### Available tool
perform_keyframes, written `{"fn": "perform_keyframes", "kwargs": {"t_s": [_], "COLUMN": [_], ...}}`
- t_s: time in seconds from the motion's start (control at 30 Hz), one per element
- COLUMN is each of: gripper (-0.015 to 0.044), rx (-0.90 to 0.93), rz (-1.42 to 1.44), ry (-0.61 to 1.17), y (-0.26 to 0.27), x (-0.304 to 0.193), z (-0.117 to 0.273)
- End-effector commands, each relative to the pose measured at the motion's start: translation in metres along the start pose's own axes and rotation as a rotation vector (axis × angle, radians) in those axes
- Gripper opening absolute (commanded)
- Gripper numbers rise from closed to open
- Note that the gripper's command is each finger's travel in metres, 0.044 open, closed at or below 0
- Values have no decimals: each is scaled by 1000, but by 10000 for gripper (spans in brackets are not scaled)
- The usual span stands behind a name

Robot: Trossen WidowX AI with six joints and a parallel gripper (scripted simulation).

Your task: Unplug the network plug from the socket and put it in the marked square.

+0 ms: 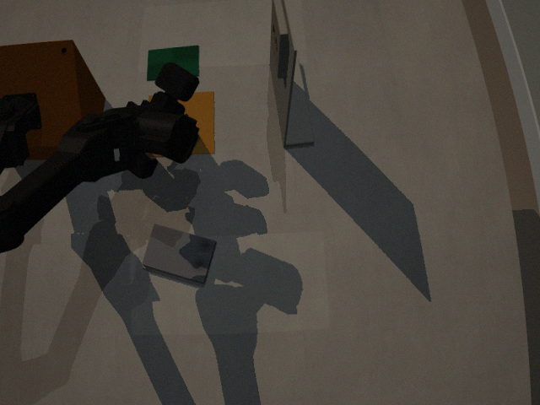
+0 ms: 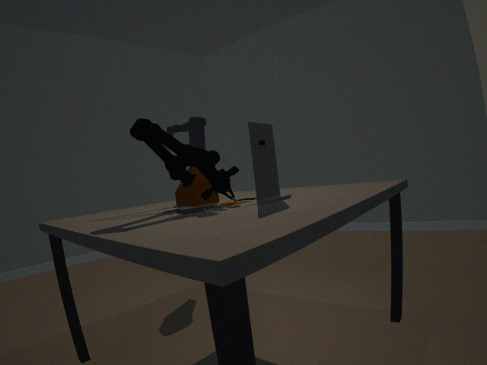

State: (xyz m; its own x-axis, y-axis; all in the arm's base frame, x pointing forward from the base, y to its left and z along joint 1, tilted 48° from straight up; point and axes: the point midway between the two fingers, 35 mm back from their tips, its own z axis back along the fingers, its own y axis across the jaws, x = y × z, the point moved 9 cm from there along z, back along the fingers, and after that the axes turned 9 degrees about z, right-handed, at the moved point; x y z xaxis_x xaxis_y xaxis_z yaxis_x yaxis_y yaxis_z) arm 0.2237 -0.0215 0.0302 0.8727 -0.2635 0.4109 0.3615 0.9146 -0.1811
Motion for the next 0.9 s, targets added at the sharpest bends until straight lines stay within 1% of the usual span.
{"fn": "perform_keyframes", "kwargs": {"t_s": [0.0, 0.1, 0.87], "gripper": [79, 156, 156], "rx": [-1, -1, 1], "rz": [-1, -1, 1], "ry": [0, 0, 1], "y": [0, 0, 1], "x": [0, 0, 0], "z": [0, 0, 15]}}
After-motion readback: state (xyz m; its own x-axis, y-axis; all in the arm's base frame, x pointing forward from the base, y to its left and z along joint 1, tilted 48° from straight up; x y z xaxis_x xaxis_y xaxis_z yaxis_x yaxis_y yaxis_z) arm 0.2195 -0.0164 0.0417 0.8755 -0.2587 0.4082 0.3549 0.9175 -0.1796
